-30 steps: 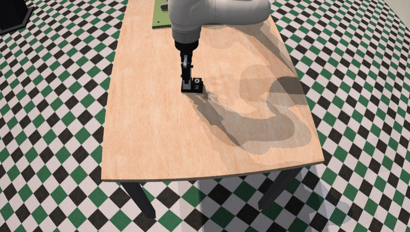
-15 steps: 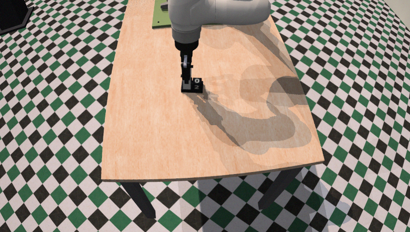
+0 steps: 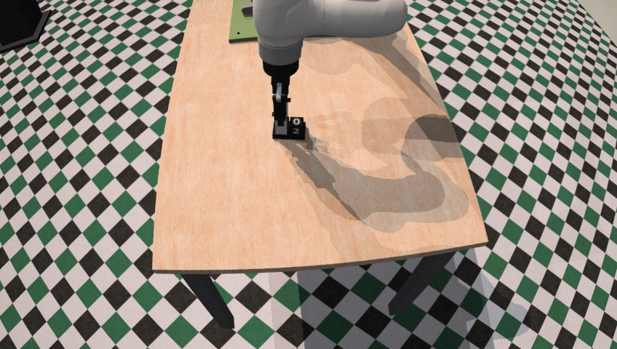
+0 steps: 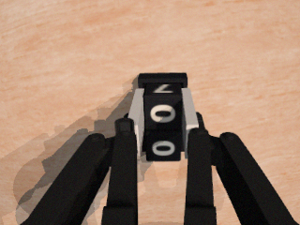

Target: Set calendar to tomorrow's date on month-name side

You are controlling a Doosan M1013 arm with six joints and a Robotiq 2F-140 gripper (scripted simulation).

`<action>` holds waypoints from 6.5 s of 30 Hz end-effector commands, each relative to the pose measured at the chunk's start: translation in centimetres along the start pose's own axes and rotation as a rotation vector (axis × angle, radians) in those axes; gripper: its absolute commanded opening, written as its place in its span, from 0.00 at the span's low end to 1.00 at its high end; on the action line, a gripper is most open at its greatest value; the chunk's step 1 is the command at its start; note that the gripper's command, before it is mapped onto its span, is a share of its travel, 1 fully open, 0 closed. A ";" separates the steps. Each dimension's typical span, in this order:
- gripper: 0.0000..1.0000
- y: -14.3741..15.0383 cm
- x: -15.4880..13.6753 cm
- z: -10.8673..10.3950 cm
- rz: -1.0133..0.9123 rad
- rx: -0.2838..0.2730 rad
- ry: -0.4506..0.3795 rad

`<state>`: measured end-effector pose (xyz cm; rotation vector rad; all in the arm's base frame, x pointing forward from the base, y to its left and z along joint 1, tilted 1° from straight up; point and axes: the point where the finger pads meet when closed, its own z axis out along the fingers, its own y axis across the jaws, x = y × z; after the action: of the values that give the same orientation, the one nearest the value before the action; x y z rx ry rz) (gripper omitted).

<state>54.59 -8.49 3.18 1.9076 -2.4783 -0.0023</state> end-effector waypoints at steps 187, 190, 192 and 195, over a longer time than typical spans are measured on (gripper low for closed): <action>1.00 0.0 0.0 -14.7 0.000 0.000 0.000; 1.00 0.0 0.0 -14.7 0.000 0.000 0.000; 1.00 0.0 0.0 -14.7 0.000 0.000 0.000; 1.00 0.0 0.0 -14.7 0.000 0.000 0.000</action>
<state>54.77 -8.38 17.88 1.9076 -2.4784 -0.0023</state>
